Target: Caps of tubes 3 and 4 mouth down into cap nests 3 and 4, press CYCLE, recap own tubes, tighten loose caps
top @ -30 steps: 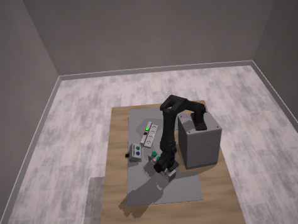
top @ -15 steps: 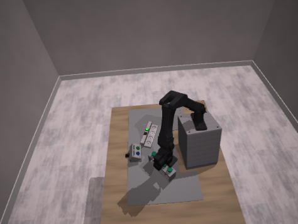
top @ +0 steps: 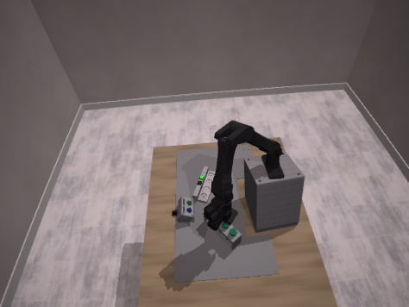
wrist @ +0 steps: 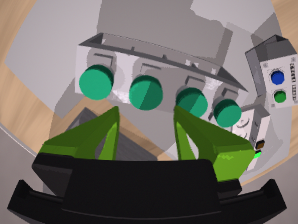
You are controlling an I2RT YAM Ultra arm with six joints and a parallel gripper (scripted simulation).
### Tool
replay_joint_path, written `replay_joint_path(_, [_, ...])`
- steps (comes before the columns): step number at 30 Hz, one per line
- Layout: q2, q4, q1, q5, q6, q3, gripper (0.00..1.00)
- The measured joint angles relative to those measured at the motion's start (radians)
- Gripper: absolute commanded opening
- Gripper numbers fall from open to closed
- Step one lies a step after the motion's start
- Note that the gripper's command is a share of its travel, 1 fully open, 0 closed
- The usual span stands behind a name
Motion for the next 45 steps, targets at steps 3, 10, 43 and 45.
replay_joint_path(3, [0.024,0.021,-0.005,0.001,-0.009,0.0,0.49])
replay_joint_path(10, [0.088,0.074,-0.021,0.003,-0.026,-0.002,0.49])
replay_joint_path(43, [0.114,0.133,-0.029,0.005,-0.042,-0.004,0.49])
replay_joint_path(45, [0.114,0.134,-0.029,0.005,-0.042,-0.004,0.49])
